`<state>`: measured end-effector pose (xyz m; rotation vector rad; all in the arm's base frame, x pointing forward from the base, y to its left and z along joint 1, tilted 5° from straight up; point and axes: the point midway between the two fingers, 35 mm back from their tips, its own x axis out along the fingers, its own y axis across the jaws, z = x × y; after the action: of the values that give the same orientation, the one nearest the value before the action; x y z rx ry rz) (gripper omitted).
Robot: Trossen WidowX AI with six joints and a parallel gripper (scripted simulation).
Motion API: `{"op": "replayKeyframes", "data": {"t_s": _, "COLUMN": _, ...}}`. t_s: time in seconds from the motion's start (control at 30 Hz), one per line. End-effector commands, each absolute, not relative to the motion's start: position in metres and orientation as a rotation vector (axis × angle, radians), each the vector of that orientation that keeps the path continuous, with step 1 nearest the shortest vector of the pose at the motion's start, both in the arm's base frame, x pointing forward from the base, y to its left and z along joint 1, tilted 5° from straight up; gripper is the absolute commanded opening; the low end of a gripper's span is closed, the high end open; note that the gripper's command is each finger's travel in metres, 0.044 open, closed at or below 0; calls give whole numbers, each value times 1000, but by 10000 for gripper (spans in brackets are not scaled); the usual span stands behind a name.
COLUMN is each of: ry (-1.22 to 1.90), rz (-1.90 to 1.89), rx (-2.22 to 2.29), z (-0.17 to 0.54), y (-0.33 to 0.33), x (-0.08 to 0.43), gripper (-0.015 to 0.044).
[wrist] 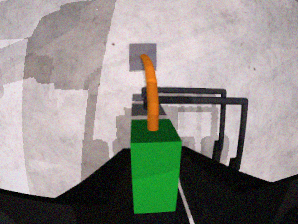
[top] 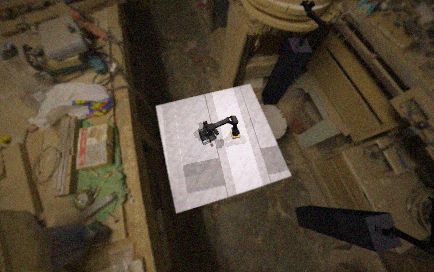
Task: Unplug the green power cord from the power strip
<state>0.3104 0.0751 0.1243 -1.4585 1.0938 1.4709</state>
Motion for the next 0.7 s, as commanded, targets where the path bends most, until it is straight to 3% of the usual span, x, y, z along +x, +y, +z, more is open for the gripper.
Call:
{"op": "replayKeyframes", "data": {"t_s": 0.0, "ry": 1091, "rz": 1467, "rx": -1459, "z": 124, "y": 76, "x": 311, "gripper": 0}}
{"op": "replayKeyframes", "data": {"t_s": 0.67, "ry": 1090, "rz": 1470, "rx": -1458, "z": 124, "y": 105, "x": 303, "gripper": 0}}
